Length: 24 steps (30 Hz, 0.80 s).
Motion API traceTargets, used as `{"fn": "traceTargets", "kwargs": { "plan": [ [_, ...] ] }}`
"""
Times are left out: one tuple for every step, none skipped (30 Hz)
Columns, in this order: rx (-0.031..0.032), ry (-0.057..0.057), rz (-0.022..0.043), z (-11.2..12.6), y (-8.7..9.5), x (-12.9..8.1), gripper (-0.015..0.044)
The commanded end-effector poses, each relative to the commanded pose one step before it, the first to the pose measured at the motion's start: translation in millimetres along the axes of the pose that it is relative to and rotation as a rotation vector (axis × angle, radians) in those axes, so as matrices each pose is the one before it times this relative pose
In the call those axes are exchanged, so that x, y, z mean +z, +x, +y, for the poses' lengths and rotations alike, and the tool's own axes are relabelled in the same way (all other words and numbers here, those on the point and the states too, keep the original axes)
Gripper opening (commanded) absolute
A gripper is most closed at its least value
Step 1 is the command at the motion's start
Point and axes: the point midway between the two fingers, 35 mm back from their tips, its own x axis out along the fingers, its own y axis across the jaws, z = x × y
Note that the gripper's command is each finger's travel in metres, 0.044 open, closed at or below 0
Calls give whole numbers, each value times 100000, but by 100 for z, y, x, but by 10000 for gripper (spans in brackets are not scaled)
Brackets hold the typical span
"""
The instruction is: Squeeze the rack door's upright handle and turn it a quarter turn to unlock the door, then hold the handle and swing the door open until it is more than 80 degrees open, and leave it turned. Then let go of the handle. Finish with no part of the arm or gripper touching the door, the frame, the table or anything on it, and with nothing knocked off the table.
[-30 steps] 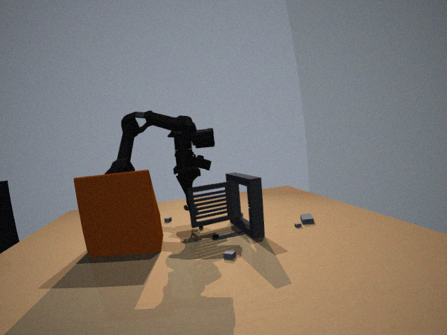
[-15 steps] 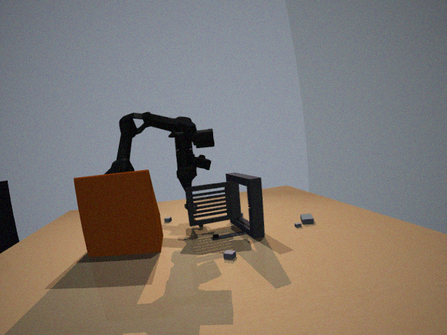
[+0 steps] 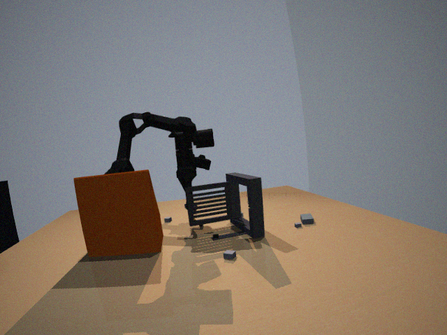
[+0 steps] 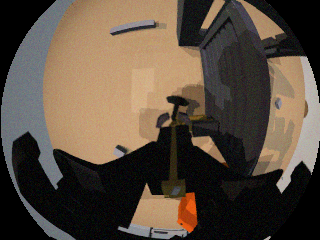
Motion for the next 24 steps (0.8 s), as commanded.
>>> {"fn": "traceTargets", "kwargs": {
  "plan": [
    [160, 742, -202, 68, -57, 20, 253],
    [0, 0, 0, 0, 0, 0, 279],
    [0, 0, 0, 0, 0, 0, 288],
    [-9, -2, -2, -2, -24, 4, 288],
    [-26, -6, -5, -6, -72, 10, 288],
    [-42, -11, -9, -9, -121, 17, 288],
    [-49, -13, -10, -11, -148, 20, 288],
    [-47, -13, -9, -11, -148, 19, 288],
    [-45, -13, -8, -11, -148, 18, 288],
    [-43, -14, -7, -10, -149, 17, 288],
    [-41, -14, -6, -10, -149, 16, 288],
    [-39, -14, -6, -10, -149, 15, 288],
    [-37, -14, -5, -10, -149, 14, 288],
    [-35, -14, -4, -9, -150, 13, 288],
    [-33, -14, -3, -9, -150, 12, 288],
    [-31, -15, -2, -9, -150, 11, 288],
    [-29, -15, -2, -8, -150, 10, 288],
    [-27, -15, -1, -8, -151, 9, 288],
    [-25, -15, 0, -8, -151, 8, 288],
    [-23, -15, 0, -7, -151, 7, 288],
    [-21, -16, 1, -7, -151, 6, 288],
    [-19, -16, 1, -6, -151, 5, 288],
    [-17, -16, 2, -6, -152, 4, 288],
    [-15, -16, 3, -6, -152, 3, 288]
  ]
}}
